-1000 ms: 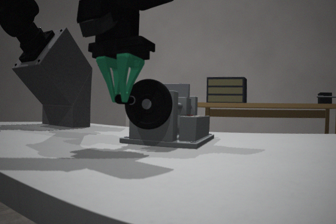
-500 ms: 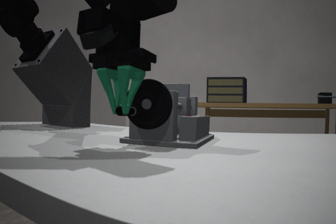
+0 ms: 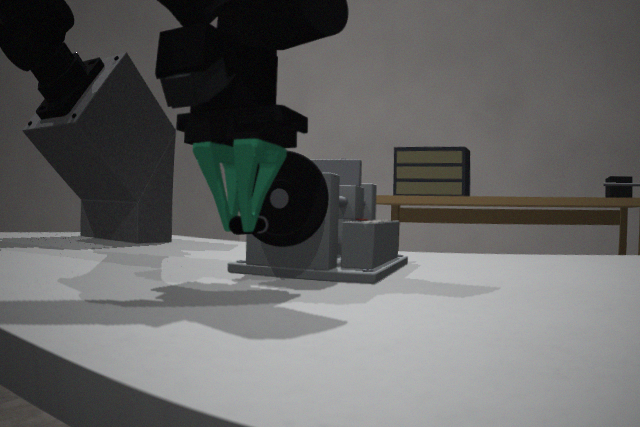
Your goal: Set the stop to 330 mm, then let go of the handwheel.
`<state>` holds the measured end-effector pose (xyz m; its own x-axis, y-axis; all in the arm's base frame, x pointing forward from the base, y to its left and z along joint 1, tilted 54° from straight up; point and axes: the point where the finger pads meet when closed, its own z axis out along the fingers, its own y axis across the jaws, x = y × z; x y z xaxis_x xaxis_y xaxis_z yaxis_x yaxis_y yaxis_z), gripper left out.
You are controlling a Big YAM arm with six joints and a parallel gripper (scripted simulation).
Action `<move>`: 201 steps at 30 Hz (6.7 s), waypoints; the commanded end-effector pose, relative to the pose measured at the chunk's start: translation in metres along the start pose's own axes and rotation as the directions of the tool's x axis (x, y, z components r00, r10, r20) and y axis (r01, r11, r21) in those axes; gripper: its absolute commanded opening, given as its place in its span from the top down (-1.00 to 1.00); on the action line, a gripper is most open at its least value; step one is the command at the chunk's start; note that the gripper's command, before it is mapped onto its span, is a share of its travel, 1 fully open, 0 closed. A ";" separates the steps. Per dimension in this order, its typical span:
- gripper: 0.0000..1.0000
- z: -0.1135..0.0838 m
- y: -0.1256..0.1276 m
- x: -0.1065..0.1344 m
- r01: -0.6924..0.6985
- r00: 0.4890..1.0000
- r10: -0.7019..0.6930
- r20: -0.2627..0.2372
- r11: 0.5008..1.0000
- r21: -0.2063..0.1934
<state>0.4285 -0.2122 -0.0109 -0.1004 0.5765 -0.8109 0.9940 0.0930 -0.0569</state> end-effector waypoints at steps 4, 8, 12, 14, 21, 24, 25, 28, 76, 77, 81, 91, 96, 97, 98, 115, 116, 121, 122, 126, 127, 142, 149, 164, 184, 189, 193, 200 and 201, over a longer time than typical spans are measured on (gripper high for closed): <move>0.87 0.017 0.008 0.000 0.002 1.000 -0.002 -0.007 1.000 0.030; 0.87 0.018 0.012 0.000 -0.004 1.000 0.004 -0.006 1.000 0.026; 0.87 0.018 0.013 0.000 -0.006 1.000 0.006 -0.007 1.000 0.029; 0.87 0.018 0.017 0.000 -0.011 1.000 0.011 -0.007 1.000 0.029; 0.87 0.019 0.029 -0.001 -0.014 1.000 0.015 -0.005 1.000 0.027; 0.87 0.019 0.032 -0.001 -0.021 1.000 0.021 -0.003 1.000 0.022; 0.87 0.019 0.033 -0.001 -0.020 1.000 0.020 -0.003 1.000 0.022; 0.87 0.019 0.032 -0.001 -0.014 1.000 0.014 -0.006 1.000 0.027; 0.87 -0.015 0.069 0.009 0.005 1.000 -0.005 -0.002 1.000 -0.014; 0.87 -0.015 0.069 0.009 0.005 1.000 -0.005 -0.002 1.000 -0.014; 0.87 -0.017 0.069 0.010 0.010 1.000 -0.010 -0.005 1.000 -0.008; 0.87 -0.025 0.078 0.009 0.006 1.000 -0.006 -0.004 1.000 -0.011; 0.87 -0.026 0.079 0.009 0.004 1.000 -0.004 -0.003 1.000 -0.013; 0.87 -0.026 0.077 0.009 0.009 1.000 -0.009 -0.004 1.000 -0.009; 0.87 -0.028 0.077 0.009 0.009 1.000 -0.009 -0.004 1.000 -0.009; 0.87 -0.051 0.081 -0.005 -0.019 1.000 0.019 0.000 0.999 -0.028; 0.87 -0.052 0.080 -0.005 -0.019 1.000 0.019 0.000 0.999 -0.028; 0.87 -0.059 0.079 -0.005 -0.019 1.000 0.019 0.000 0.999 -0.029; 0.87 -0.059 0.079 -0.005 -0.019 1.000 0.019 0.000 0.999 -0.029; 0.87 -0.062 0.078 -0.005 -0.019 1.000 0.019 0.000 0.999 -0.028; 0.87 -0.061 0.078 -0.004 -0.020 1.000 0.020 0.000 0.999 -0.029; 0.87 -0.056 0.059 0.003 0.005 1.000 -0.005 0.000 1.000 -0.024; 0.87 -0.054 0.059 0.003 0.008 1.000 -0.008 0.000 1.000 -0.024; 0.87 -0.025 0.048 0.005 0.011 1.000 -0.011 -0.008 1.000 0.026; 0.87 -0.025 0.048 0.005 0.011 1.000 -0.011 -0.008 1.000 0.026; 0.87 -0.025 0.048 0.005 0.011 1.000 -0.011 -0.008 1.000 0.026; 0.87 -0.025 0.048 0.005 0.011 1.000 -0.011 -0.008 1.000 0.026; 0.87 -0.025 0.048 0.005 0.011 1.000 -0.011 -0.008 1.000 0.026; 0.87 -0.025 0.048 0.005 0.011 1.000 -0.011 -0.008 1.000 0.026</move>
<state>0.4762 -0.1808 0.0054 -0.1051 0.5751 -0.8113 0.9943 0.0763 -0.0747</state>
